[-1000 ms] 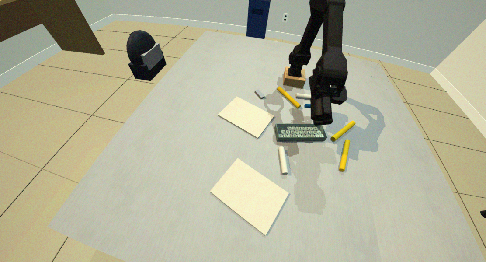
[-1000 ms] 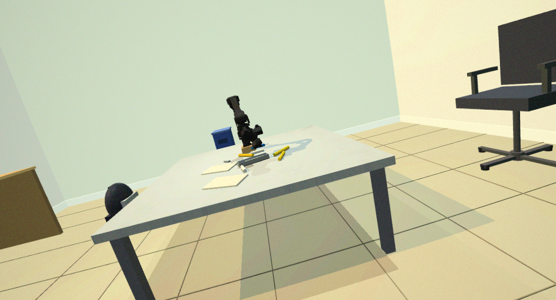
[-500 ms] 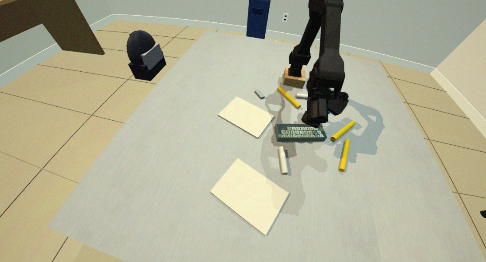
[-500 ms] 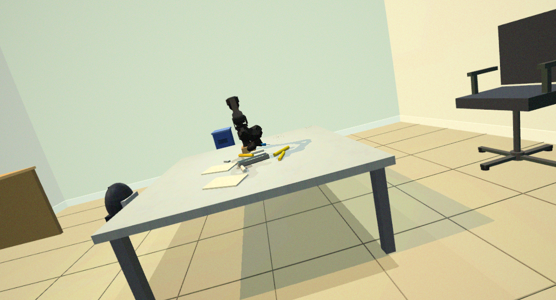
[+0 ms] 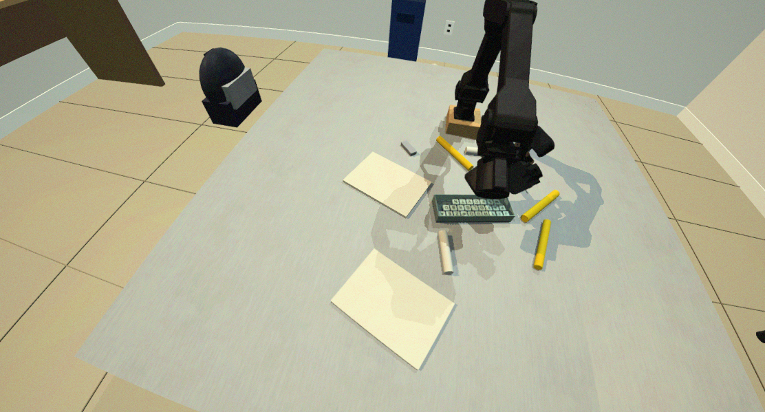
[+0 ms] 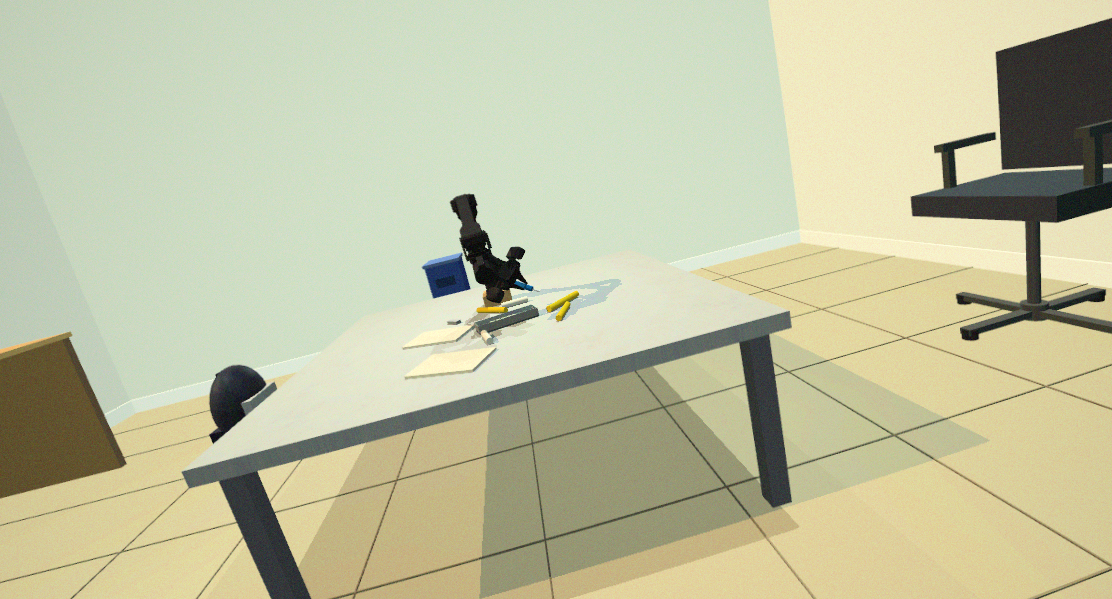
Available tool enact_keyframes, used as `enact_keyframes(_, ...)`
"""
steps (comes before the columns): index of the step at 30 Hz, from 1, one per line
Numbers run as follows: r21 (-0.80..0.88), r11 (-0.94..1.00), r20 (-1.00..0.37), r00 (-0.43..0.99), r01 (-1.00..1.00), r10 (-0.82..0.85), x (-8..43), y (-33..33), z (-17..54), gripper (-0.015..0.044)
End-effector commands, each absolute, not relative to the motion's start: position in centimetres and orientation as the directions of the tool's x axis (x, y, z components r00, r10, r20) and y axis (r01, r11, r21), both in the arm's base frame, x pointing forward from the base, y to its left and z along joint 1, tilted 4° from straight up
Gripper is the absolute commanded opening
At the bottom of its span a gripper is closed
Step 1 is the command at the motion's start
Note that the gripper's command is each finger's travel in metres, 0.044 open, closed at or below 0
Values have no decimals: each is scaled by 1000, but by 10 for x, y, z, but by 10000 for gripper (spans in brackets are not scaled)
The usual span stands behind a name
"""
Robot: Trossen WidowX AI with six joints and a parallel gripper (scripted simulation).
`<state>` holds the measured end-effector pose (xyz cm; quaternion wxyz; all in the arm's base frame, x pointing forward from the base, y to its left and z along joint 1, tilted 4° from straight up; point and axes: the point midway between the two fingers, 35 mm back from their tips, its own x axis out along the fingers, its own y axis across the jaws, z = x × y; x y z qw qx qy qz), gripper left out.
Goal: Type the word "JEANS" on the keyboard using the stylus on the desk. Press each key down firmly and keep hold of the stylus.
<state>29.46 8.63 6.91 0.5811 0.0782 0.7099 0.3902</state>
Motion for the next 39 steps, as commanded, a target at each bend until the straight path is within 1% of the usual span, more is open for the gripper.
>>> enact_keyframes(1,655,722,-751,-299,-222,589,300,86,72,0)
enact_keyframes(9,643,762,-721,-276,72,635,310,87,78,0)
enact_keyframes(18,573,717,-686,-248,396,684,321,87,84,0)
enact_keyframes(29,403,554,-639,-209,728,740,335,86,91,0)
enact_keyframes(39,179,336,-594,-171,924,786,348,83,99,0)
